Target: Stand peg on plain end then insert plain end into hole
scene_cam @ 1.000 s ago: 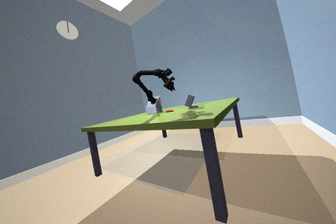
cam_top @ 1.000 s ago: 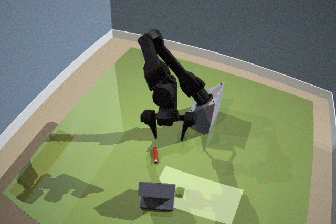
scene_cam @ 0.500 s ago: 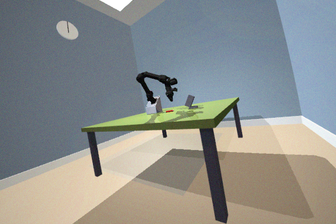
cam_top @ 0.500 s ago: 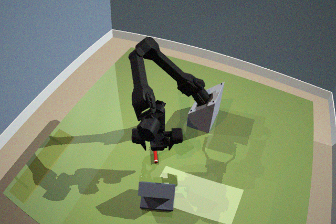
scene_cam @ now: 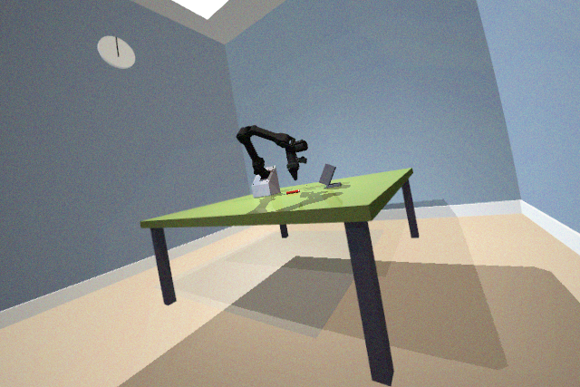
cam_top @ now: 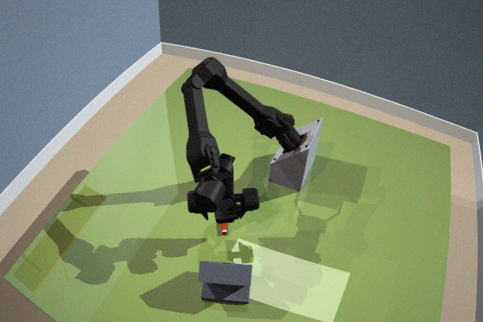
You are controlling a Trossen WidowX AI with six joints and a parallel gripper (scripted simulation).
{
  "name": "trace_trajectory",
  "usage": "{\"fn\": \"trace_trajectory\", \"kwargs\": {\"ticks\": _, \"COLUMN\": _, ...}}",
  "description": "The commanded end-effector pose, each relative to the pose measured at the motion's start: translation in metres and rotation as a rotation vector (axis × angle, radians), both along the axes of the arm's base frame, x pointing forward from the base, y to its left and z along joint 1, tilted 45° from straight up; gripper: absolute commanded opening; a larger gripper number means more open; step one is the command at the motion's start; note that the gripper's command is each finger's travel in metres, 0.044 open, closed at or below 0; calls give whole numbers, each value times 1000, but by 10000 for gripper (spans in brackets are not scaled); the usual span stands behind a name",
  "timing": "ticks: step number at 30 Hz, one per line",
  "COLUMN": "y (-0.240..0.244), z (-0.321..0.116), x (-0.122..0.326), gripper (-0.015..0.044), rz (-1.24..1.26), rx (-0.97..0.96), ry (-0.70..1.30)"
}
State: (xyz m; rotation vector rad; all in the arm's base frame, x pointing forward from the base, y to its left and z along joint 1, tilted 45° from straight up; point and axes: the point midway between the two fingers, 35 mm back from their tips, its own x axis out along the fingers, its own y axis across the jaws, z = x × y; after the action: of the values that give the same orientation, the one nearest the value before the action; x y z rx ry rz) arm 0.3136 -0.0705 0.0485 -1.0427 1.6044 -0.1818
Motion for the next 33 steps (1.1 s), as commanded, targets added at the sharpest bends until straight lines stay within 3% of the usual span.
{"fn": "trace_trajectory", "kwargs": {"ticks": 1, "y": -5, "z": -5, "x": 1, "gripper": 440, "rz": 5, "rx": -5, "ry": 5}}
{"fn": "trace_trajectory", "kwargs": {"ticks": 33, "y": -42, "z": -41, "x": 3, "gripper": 440, "rz": 6, "rx": -8, "ry": 5}}
